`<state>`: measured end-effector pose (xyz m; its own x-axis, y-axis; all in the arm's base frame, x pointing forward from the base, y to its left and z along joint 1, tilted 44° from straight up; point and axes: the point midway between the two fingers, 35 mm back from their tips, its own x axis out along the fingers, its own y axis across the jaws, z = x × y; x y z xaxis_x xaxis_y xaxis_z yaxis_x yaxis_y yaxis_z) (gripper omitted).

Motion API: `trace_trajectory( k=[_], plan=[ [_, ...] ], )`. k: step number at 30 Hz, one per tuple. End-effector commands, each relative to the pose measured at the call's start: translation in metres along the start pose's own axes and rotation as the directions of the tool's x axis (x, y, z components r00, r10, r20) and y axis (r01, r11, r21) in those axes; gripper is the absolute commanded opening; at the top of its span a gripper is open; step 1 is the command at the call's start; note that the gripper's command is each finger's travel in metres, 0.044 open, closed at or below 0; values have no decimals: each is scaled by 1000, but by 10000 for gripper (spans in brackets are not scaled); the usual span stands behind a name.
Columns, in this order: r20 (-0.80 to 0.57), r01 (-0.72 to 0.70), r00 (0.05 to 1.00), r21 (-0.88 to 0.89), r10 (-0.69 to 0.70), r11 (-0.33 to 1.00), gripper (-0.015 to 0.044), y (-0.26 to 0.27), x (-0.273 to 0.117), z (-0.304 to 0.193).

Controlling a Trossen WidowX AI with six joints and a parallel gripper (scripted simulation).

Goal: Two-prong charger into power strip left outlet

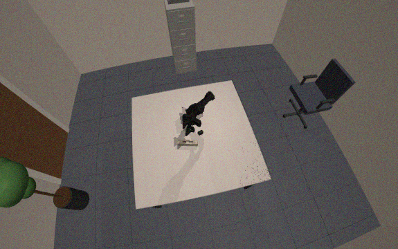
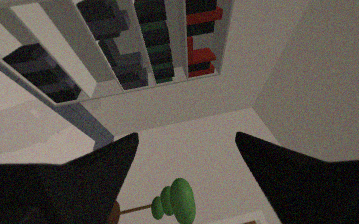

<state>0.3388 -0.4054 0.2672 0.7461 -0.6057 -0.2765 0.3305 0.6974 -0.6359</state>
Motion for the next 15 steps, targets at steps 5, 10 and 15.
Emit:
trace_trajectory(
  k=[5,10,15],
  plan=[
    [-31,-267,964,-169,266,949,440,88,-9,1],
    [-53,-418,906,-265,420,869,440,140,-24,-1],
    [-75,-548,825,-354,561,758,440,190,-44,-3]
  ],
)
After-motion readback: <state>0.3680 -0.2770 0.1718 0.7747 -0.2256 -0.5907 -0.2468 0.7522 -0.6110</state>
